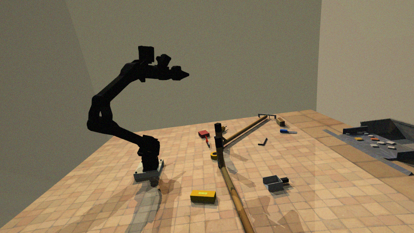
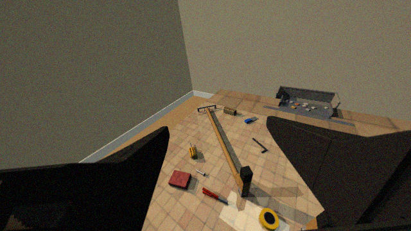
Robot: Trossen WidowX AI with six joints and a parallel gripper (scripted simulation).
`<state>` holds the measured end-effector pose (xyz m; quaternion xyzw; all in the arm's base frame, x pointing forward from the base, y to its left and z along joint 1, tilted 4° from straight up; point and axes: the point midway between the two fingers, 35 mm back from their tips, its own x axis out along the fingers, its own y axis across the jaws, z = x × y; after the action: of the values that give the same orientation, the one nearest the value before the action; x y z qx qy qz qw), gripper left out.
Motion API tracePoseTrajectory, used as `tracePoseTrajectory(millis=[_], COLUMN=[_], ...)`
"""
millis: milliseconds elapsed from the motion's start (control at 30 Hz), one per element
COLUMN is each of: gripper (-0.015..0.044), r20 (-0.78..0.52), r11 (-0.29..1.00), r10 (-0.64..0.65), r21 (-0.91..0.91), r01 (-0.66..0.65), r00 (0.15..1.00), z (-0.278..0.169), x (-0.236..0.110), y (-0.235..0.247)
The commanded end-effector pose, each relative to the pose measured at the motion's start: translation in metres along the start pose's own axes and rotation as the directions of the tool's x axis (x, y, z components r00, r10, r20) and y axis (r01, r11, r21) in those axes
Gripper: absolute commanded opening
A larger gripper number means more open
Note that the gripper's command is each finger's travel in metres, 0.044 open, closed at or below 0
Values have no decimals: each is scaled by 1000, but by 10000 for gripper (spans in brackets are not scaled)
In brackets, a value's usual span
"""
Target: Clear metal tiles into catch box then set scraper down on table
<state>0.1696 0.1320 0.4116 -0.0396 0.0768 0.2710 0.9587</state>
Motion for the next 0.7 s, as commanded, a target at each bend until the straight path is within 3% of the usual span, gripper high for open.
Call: tracePoseTrajectory(millis=[0, 667], gripper=[440, 440], r20=[2, 203], r11=[1000, 880], r10=[-4, -63], r21=[-4, 474], r01=[4, -42], r00=[1000, 977], z=[0, 91], x=[0, 26], y=[-1, -11])
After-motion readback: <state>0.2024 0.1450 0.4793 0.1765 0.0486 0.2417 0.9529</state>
